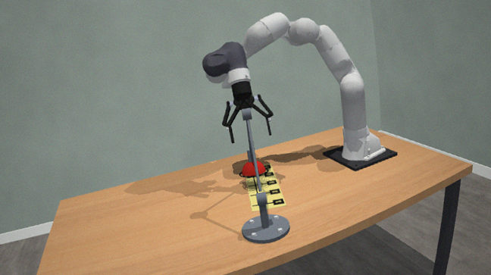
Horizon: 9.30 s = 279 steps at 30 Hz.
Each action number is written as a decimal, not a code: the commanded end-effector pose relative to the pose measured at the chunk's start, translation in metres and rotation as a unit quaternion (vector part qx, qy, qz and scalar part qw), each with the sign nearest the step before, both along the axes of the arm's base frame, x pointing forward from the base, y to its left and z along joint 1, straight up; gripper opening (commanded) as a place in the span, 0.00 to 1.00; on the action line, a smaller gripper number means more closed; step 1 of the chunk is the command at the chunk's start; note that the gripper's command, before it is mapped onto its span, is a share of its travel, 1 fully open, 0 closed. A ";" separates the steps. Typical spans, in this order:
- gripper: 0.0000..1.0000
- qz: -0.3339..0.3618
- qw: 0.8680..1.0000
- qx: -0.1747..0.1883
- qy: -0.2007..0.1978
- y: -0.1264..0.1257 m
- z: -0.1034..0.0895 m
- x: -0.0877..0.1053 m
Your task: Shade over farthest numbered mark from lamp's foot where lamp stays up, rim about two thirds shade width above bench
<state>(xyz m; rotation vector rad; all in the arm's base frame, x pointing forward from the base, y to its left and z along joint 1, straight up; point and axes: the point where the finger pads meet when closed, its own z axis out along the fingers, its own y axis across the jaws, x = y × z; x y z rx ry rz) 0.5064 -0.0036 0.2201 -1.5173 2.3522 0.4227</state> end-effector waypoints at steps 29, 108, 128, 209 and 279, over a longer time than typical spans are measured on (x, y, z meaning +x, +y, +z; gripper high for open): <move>1.00 0.051 0.998 0.004 -0.046 0.011 -0.039 0.013; 0.10 0.053 0.998 0.004 -0.046 -0.050 -0.053 -0.005; 0.10 0.048 0.998 0.002 -0.043 -0.058 -0.055 -0.008; 0.10 0.041 0.998 0.000 -0.039 -0.073 -0.050 -0.011; 1.00 -0.058 0.998 -0.027 0.029 -0.056 -0.049 -0.007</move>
